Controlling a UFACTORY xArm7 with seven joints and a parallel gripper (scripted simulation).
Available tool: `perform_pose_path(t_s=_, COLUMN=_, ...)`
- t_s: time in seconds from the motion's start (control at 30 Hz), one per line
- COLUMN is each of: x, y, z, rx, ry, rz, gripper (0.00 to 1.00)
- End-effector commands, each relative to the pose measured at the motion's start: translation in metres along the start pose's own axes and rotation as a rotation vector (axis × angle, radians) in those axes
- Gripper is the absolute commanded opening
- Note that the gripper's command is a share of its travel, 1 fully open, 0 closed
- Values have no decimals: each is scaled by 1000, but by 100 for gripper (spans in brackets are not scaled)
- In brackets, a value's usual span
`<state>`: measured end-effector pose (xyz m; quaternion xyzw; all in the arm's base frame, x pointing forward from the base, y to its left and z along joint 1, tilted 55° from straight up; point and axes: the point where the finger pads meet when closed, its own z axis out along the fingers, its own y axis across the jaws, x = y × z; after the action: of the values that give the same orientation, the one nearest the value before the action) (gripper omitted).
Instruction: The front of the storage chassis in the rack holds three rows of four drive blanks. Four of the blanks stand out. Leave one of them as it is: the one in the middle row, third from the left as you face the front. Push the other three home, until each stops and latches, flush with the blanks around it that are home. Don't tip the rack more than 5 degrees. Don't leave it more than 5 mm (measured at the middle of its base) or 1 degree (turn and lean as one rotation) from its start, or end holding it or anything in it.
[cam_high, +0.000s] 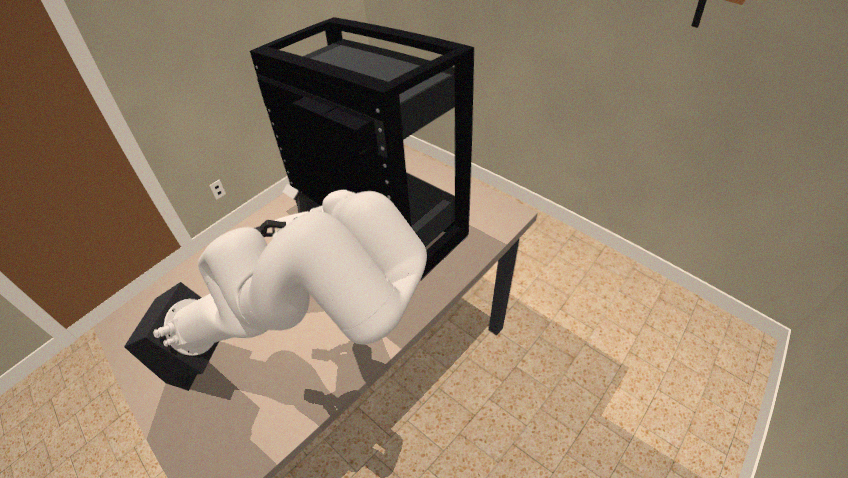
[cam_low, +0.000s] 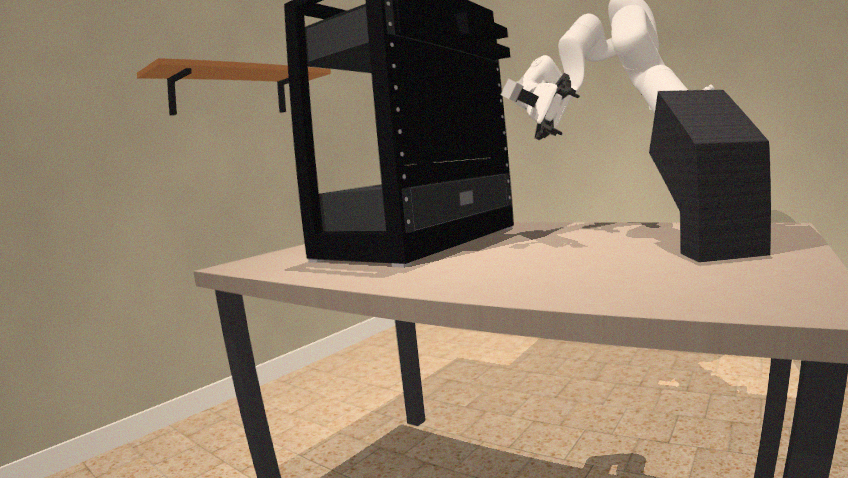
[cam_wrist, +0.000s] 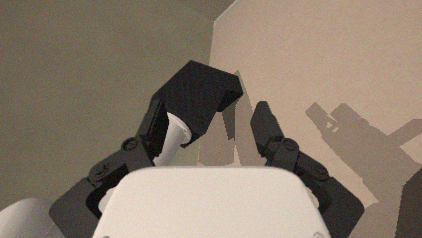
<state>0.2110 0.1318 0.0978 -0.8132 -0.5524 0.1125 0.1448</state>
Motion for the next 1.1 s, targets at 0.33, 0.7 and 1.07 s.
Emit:
perform_pose_path(t_s=0.33, x=77, y=-7, z=52, rx=-70, ry=108, rz=-209, gripper=100)
perform_pose_path(t_s=0.7, x=109, y=-6, z=94, rx=-223, ry=122, rz=-357, gripper=100)
perform_pose_path(t_s=1.07, x=114, y=6, z=114, rx=-428, ry=75, rz=-484, gripper=100)
